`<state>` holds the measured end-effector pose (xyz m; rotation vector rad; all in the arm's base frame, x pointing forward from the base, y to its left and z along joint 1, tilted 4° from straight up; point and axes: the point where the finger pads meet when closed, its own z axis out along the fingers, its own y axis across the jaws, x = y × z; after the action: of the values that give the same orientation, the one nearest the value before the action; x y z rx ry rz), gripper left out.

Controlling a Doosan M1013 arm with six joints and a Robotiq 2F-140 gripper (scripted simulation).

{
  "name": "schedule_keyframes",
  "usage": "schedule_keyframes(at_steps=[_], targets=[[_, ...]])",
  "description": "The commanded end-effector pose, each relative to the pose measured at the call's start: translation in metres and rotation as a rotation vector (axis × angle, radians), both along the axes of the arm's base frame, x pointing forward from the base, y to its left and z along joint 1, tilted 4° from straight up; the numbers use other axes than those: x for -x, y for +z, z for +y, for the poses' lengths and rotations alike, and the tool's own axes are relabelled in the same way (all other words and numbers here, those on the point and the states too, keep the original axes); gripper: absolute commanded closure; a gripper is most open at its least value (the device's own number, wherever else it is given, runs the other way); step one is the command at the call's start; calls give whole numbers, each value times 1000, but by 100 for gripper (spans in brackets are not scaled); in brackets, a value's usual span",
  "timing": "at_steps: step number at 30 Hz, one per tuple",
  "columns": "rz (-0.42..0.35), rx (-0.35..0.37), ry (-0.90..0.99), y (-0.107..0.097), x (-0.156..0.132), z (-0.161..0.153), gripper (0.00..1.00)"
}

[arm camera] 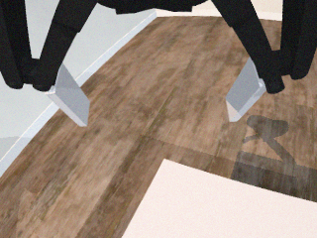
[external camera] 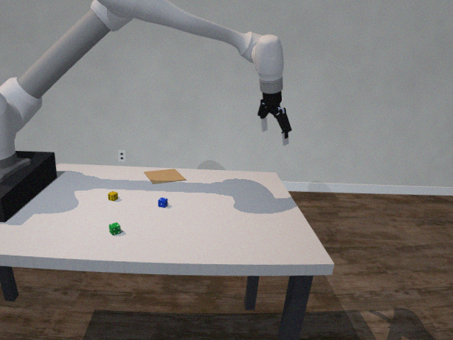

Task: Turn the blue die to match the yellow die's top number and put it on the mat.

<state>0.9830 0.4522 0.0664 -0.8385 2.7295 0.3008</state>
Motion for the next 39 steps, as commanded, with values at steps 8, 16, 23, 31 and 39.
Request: schedule_keyframes(at_steps=[8,16,23,31,39], targets=[[0,0,0,0,0,0,0],[0,0,0,0,0,0,0],[-5,34,13,7,8,-56,0],[-7,110,46,18,36,-166,0],[-4,143,63,24,61,-231,0]])
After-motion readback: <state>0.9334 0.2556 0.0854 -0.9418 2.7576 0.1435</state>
